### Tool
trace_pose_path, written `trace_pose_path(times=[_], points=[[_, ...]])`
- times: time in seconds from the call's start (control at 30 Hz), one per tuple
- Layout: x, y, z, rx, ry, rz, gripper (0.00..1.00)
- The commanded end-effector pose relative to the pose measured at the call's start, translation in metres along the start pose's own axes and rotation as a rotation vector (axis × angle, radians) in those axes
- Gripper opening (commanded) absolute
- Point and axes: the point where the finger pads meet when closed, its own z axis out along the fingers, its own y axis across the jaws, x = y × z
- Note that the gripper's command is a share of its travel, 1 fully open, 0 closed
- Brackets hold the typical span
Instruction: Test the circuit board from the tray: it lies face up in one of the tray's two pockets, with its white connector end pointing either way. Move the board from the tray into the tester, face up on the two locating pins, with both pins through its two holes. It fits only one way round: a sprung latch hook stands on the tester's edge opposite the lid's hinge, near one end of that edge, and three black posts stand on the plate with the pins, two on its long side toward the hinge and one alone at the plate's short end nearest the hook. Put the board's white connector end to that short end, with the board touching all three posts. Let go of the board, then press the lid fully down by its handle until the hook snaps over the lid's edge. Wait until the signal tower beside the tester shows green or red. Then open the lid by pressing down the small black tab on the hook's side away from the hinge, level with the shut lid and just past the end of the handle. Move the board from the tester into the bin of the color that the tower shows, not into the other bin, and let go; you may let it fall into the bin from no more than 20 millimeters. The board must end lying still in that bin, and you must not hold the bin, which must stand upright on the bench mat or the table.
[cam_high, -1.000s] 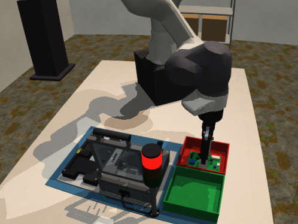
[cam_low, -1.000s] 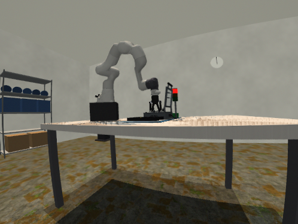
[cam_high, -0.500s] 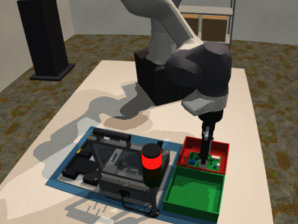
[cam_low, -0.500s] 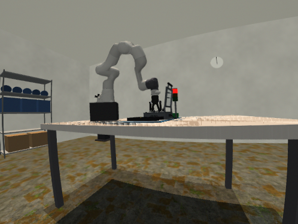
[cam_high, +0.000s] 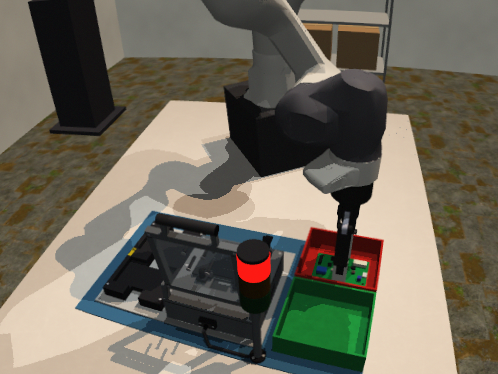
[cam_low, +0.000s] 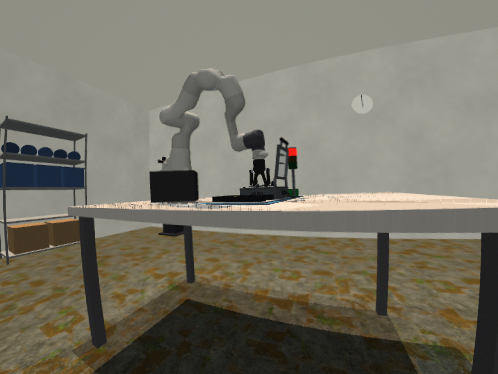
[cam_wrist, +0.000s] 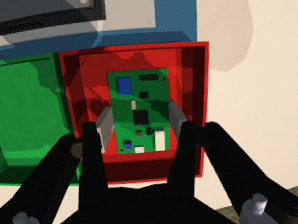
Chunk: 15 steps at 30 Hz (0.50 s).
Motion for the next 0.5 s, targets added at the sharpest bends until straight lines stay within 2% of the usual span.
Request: trace_pose_path(times=[0.0,0.47], points=[[0.0018,-0.0010,0.0009,0.001,0.004,0.005,0.46],[0.0018,-0.0010,0.0012,0.001,0.004,0.005,0.46]])
